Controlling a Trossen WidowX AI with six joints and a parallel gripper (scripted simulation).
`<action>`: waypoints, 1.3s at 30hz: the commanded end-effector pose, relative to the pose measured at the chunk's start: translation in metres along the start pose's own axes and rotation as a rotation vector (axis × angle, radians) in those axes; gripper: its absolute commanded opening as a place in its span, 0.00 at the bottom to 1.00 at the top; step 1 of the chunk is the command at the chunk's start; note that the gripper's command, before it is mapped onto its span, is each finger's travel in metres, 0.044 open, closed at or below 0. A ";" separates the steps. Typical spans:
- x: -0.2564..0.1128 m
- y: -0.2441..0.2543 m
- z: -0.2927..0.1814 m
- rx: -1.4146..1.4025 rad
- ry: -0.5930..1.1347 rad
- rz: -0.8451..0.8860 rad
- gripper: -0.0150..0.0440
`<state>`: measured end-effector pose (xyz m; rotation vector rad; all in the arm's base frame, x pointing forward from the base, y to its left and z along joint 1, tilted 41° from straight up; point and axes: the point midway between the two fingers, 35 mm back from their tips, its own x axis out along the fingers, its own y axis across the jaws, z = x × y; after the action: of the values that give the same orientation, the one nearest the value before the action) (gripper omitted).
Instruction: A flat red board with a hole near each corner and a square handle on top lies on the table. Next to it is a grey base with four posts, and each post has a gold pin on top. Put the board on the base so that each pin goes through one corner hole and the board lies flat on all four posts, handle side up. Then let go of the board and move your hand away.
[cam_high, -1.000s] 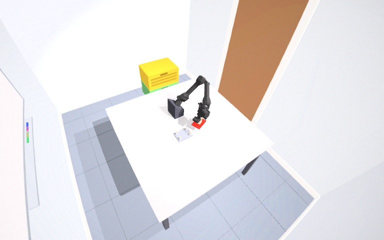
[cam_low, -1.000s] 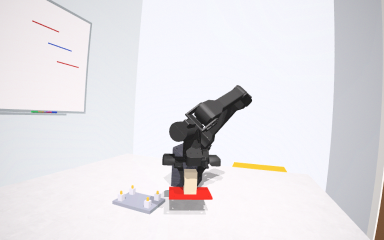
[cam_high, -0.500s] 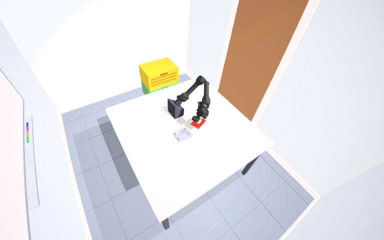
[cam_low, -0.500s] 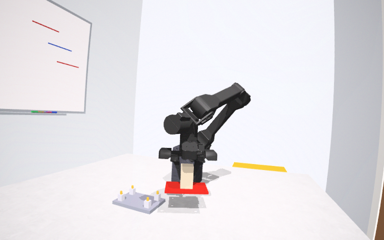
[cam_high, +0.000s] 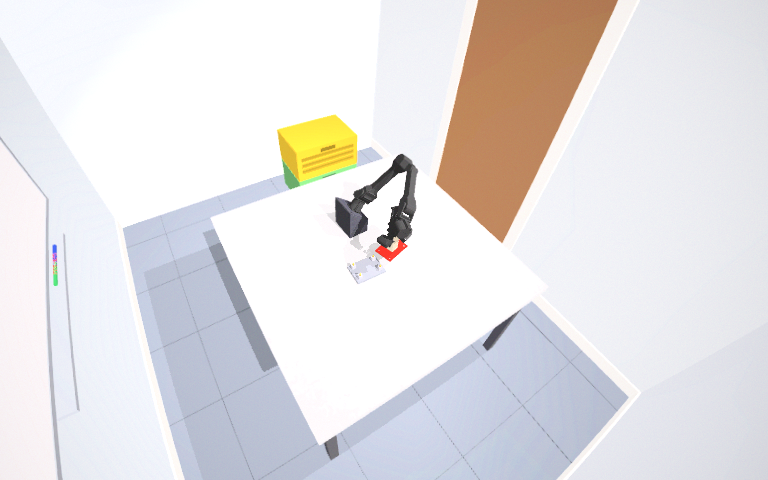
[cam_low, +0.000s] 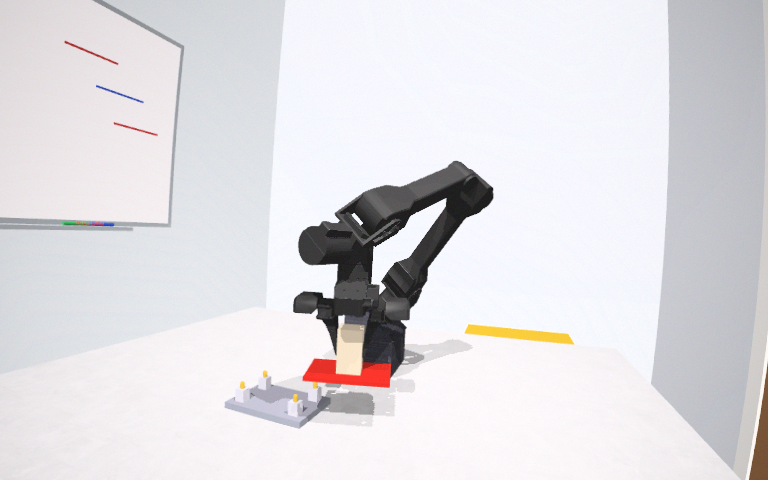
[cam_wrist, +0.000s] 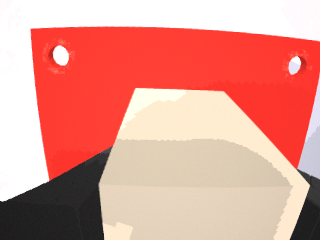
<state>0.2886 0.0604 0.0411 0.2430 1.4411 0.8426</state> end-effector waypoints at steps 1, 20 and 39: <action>-0.003 -0.013 0.001 0.019 -0.006 -0.011 0.25; -0.003 -0.062 -0.010 0.138 -0.005 -0.014 0.25; -0.002 -0.110 -0.029 0.254 -0.005 -0.007 0.25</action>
<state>0.2992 -0.0181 -0.0253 0.4256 1.5432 0.6683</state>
